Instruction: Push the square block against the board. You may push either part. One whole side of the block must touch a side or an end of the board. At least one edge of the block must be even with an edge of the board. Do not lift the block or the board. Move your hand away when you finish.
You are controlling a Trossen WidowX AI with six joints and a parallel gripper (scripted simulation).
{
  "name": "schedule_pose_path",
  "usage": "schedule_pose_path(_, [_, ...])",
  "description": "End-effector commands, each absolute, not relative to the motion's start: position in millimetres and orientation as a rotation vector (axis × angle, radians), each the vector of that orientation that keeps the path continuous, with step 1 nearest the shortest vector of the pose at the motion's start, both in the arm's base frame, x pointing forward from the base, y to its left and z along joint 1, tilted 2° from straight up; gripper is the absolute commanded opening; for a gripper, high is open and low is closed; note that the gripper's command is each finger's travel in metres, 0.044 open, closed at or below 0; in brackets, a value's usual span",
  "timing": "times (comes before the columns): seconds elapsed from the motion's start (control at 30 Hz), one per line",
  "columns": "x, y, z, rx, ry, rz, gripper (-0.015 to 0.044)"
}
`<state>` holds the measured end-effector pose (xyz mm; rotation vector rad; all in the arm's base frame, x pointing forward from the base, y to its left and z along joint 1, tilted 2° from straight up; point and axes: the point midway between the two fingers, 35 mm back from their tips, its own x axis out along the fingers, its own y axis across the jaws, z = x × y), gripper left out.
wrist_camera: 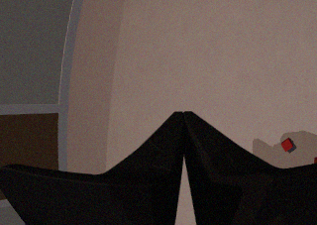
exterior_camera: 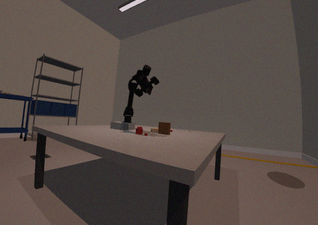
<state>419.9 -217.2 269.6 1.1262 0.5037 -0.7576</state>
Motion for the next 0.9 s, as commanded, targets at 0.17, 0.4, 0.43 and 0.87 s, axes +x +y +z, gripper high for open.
schedule_pose_path(0.17, [438,-149,210,1.249,0.747,-0.854,0.0000])
schedule_pose_path(0.4, [436,-89,163,1.288,0.946,-0.982,0.0000])
schedule_pose_path(0.43, [435,-81,157,1.288,0.972,-1.004,0.0000])
schedule_pose_path(0.87, [420,-21,92,1.239,1.148,-1.186,0.0000])
